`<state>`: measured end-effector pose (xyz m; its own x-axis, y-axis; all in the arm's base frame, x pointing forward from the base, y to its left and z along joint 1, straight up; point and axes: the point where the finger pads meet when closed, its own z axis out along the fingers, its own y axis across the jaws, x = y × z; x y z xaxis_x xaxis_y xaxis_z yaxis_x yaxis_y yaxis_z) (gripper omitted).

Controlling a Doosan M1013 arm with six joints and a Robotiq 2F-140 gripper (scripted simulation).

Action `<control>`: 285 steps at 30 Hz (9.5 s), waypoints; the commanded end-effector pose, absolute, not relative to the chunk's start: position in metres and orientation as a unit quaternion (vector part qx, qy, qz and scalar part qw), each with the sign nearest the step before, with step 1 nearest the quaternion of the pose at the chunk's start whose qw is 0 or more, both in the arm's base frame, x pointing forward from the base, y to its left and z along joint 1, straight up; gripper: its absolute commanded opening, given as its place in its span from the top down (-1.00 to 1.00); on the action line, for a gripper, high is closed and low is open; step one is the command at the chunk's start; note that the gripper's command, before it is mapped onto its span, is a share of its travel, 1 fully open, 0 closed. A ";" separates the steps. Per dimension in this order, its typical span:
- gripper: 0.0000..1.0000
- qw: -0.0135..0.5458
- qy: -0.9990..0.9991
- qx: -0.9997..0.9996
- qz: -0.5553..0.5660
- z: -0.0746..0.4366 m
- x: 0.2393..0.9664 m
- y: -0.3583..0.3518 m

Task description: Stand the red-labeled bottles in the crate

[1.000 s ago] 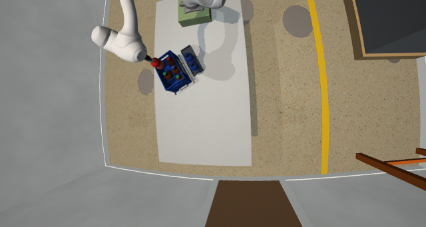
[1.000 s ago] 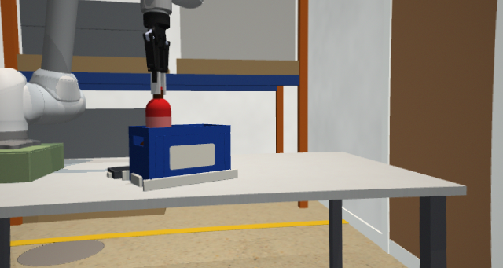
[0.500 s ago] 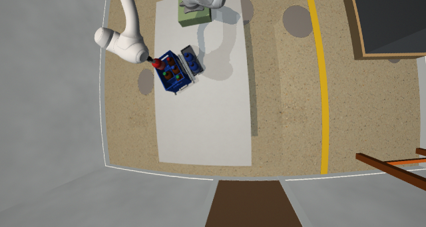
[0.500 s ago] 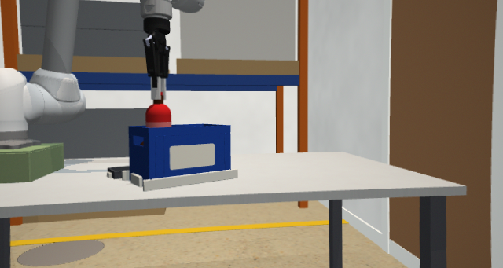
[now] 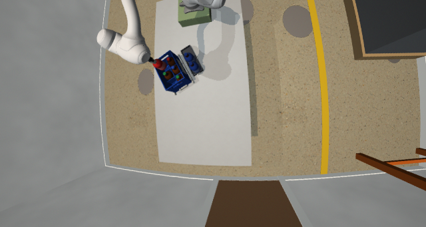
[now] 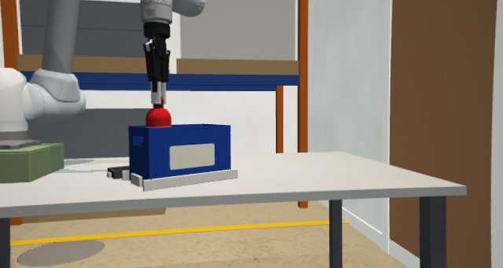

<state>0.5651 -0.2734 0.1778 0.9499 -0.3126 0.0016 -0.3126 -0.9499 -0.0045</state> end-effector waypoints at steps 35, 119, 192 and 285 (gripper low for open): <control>1.00 0.002 0.158 -0.987 -0.001 0.174 0.565 -0.273; 1.00 0.002 0.158 -0.987 -0.001 0.134 0.565 -0.273; 1.00 0.002 0.158 -0.987 -0.001 0.108 0.565 -0.273; 1.00 0.002 0.158 -0.987 -0.001 0.089 0.565 -0.273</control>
<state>0.5654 -0.2730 0.0889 0.9499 -0.3126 0.0016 -0.3126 -0.9499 -0.0045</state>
